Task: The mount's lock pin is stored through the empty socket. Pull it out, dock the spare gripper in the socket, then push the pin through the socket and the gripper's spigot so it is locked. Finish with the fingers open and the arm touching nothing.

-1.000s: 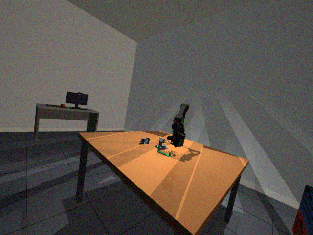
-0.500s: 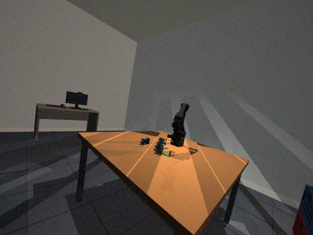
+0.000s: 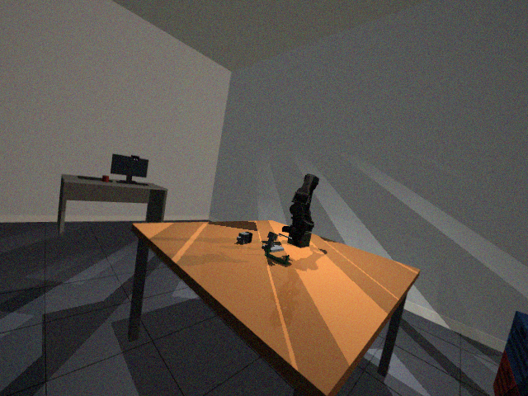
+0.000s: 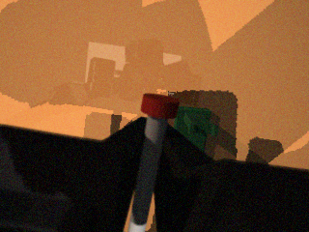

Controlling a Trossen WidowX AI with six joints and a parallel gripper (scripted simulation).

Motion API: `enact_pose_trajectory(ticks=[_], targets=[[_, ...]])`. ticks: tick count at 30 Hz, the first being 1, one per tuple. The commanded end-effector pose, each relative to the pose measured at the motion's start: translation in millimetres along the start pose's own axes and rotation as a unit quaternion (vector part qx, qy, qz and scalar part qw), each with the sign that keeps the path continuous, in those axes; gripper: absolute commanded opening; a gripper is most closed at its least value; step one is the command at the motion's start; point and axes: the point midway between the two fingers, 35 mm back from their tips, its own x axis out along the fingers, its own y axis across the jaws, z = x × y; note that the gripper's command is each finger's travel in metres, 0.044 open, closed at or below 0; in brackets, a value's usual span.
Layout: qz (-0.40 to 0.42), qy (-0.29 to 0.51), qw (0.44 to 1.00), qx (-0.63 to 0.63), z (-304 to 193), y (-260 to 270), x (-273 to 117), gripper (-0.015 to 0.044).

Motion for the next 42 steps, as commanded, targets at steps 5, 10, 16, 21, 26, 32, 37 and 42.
enact_pose_trajectory(ticks=[5, 10, 16, 21, 26, 32, 37, 42], targets=[[0.007, 0.001, 1.0, -0.018, 13, -18, 3, 0.0], [0.008, 0.001, 1.0, -0.028, 21, -29, 4, 0.0], [0.009, 0.0, 0.999, -0.039, 30, -41, 5, 0.0], [0.006, 0.0, 0.999, -0.039, 30, -41, 8, 0.0], [0.002, -0.002, 0.999, -0.04, 29, -41, 15, 0.0], [-0.002, -0.003, 0.999, -0.041, 27, -41, 23, 0.0], [-0.005, -0.005, 0.999, -0.041, 26, -41, 30, 0.0], [-0.008, -0.006, 0.999, -0.041, 25, -41, 36, 0.0]])
